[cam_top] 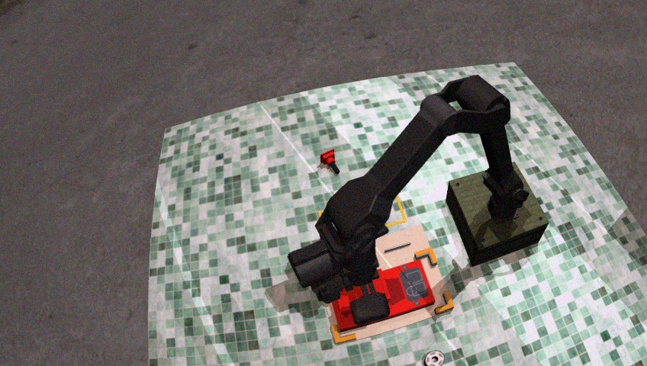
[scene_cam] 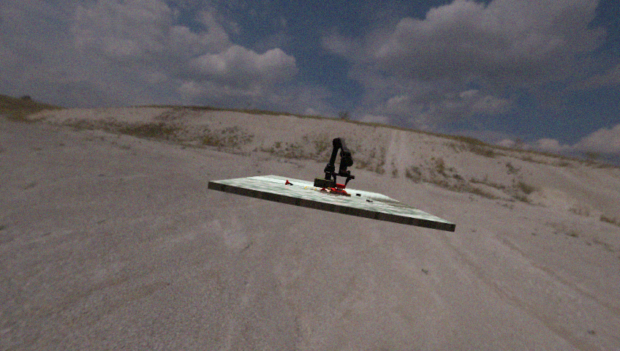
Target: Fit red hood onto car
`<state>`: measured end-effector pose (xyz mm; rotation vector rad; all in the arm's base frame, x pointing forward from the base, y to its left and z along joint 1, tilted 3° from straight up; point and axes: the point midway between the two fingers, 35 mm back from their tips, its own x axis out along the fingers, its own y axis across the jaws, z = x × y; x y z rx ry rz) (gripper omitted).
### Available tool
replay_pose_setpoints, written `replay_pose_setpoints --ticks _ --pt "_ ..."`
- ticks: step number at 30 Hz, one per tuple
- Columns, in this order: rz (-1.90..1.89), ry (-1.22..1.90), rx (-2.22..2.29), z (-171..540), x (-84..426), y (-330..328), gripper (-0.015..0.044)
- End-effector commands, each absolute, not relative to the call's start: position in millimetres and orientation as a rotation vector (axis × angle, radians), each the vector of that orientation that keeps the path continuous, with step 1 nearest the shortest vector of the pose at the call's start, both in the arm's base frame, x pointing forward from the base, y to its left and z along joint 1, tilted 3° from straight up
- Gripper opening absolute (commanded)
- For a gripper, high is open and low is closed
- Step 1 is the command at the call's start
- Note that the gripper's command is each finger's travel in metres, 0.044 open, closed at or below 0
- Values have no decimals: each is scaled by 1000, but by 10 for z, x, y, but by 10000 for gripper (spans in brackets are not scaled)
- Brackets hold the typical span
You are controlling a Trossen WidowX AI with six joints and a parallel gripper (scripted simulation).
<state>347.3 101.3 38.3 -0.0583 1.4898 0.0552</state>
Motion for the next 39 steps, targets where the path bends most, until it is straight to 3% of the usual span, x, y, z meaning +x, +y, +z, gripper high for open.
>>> replay_pose_setpoints --ticks 1,39 --pt "54 1487 -59 384 3474 1009 0" --pt "54 1487 -59 191 3488 1008 0"
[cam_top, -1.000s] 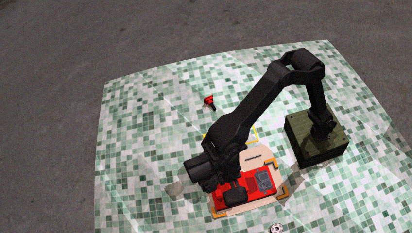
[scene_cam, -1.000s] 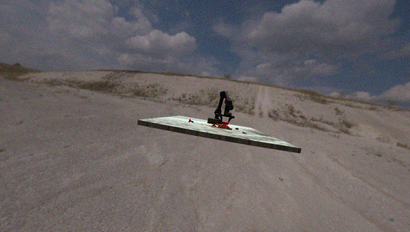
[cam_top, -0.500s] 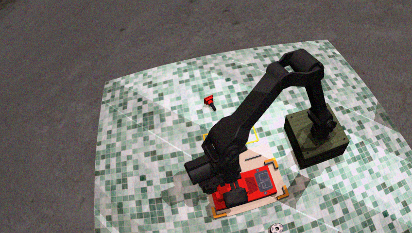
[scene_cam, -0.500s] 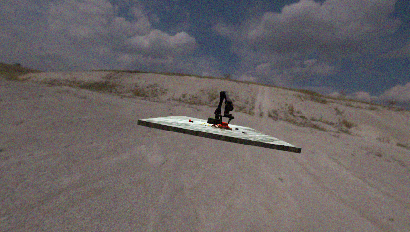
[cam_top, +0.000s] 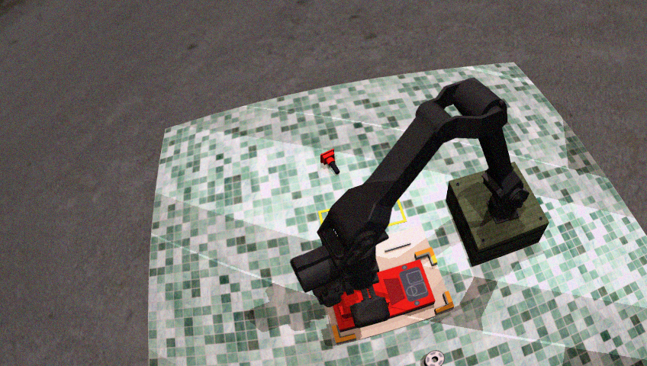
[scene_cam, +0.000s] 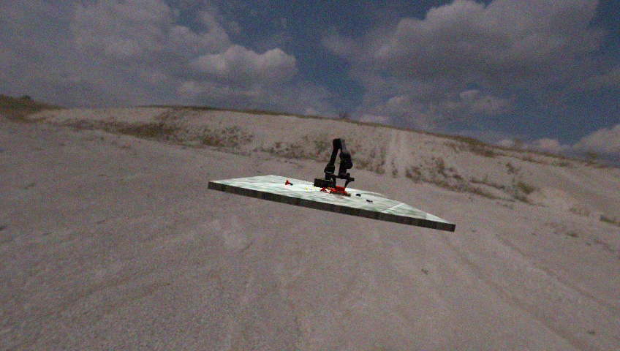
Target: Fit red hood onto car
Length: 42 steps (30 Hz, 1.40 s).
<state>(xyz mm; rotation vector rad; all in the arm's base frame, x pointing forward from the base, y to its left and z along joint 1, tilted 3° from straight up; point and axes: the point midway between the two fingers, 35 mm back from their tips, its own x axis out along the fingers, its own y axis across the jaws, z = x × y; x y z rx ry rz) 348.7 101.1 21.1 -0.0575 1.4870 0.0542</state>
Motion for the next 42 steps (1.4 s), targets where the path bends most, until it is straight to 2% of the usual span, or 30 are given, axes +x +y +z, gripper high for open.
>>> replay_pose_setpoints --ticks 1,8,25,29,35,42 --pt "54 1487 -59 185 3488 1008 0" --pt "54 1487 -58 201 3486 1011 0" --pt "54 1488 -58 192 3485 1011 440" --pt "54 1488 -58 316 3488 1015 440" --pt "54 1491 -58 890 3436 1013 440" --pt "54 1491 -58 913 3432 1012 440"
